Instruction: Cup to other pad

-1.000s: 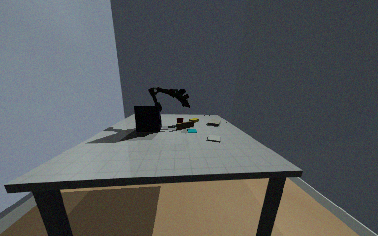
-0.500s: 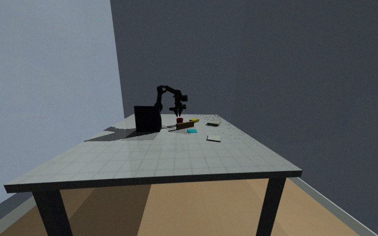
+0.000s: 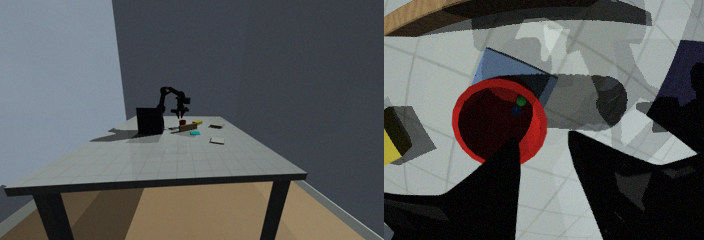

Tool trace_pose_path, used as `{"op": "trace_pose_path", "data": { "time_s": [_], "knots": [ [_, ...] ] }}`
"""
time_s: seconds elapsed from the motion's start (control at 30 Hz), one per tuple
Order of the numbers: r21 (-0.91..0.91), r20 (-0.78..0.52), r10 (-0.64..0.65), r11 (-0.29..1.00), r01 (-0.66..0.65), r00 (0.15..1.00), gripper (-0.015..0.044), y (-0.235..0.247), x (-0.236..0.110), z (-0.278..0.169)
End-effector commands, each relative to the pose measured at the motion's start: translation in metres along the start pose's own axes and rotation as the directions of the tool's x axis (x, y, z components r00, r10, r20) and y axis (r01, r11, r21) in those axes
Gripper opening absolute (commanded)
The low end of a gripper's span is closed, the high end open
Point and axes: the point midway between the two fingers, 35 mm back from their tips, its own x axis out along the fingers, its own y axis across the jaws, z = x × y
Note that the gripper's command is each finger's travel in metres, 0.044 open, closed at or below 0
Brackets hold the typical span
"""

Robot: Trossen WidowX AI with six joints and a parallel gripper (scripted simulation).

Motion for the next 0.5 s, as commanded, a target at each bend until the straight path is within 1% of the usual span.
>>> {"op": "trace_pose_path", "data": {
  "time_s": [0.0, 0.47],
  "knots": [
    [0.009, -0.005, 0.002, 1.000, -0.002, 1.000, 0.0148, 0.000, 0.005, 0.000],
    [0.010, -0.002, 0.001, 1.000, -0.001, 1.000, 0.0148, 0.001, 0.028, 0.002]
  ]
}}
